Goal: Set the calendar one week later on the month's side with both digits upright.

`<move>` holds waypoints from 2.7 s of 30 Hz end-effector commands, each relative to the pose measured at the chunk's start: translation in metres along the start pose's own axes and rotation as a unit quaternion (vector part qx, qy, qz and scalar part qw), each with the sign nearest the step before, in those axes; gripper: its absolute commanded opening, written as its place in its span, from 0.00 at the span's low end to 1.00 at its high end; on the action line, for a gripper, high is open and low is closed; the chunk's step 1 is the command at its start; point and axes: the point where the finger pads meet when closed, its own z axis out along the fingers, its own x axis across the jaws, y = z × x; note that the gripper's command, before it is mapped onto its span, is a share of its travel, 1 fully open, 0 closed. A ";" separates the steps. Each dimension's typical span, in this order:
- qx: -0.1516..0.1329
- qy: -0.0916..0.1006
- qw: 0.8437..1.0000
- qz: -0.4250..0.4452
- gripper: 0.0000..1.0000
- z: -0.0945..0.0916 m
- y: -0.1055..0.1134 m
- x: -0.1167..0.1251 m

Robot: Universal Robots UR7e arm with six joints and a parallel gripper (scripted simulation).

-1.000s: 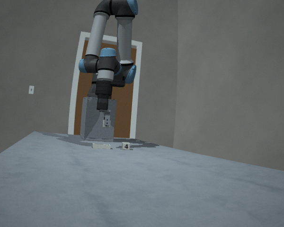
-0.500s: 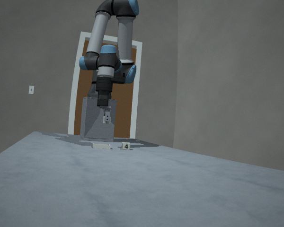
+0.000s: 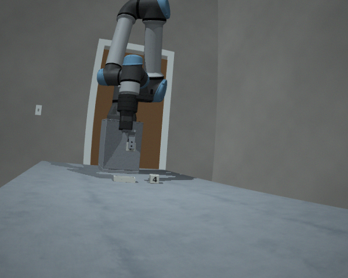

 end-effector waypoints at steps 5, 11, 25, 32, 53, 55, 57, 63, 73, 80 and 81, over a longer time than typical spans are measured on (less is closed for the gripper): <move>0.000 0.001 1.000 -0.022 0.60 0.000 0.003 0.000; 0.000 0.000 0.998 -0.070 0.60 0.001 0.009 0.000; 0.000 0.000 0.970 -0.244 0.60 0.003 0.034 -0.001; 0.000 0.000 0.942 -0.334 0.60 0.004 0.048 -0.001; -0.001 0.000 0.824 -0.566 0.60 0.007 0.093 -0.001; -0.001 0.000 0.806 -0.591 0.60 0.007 0.099 -0.001; -0.001 0.000 0.789 -0.614 0.60 0.008 0.104 -0.001; -0.001 0.000 0.746 -0.666 0.60 0.009 0.116 0.000; -0.001 0.000 0.715 -0.699 0.60 0.009 0.125 0.001; -0.001 0.000 0.709 -0.705 0.60 0.009 0.127 0.001; -0.001 0.000 0.709 -0.705 0.60 0.009 0.127 0.001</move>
